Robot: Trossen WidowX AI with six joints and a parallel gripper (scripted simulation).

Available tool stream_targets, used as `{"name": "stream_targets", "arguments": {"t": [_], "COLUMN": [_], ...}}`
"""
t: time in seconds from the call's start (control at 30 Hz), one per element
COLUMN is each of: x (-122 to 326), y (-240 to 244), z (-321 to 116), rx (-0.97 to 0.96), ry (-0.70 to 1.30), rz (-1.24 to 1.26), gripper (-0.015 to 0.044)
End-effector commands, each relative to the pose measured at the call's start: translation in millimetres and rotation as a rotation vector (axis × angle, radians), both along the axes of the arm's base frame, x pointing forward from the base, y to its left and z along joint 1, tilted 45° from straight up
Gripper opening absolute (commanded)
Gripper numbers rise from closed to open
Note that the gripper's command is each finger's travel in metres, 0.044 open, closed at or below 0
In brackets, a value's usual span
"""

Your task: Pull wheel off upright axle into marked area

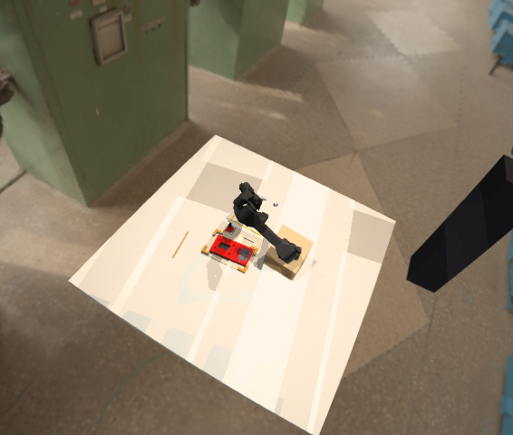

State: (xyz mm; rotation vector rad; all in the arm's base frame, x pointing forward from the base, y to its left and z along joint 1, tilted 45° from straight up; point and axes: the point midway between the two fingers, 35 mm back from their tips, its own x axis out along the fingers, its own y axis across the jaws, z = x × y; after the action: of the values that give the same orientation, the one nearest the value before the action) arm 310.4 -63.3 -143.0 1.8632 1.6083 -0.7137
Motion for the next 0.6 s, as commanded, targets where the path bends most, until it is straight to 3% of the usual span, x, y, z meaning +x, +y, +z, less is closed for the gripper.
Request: {"name": "stream_targets", "arguments": {"t": [0.0,0.27,0.43,0.57], "x": [0,-8,-51,-94], "y": [-6,-42,-43,-39], "z": [5,42,66,92], "rx": [-0.001,0.004,0.002,0.003], "ry": [-0.001,0.001,0.006,0.007], "rz": [0.001,-0.003,-0.01,-0.003], "gripper": [0.03,0.03,0.0431,0.044]}}
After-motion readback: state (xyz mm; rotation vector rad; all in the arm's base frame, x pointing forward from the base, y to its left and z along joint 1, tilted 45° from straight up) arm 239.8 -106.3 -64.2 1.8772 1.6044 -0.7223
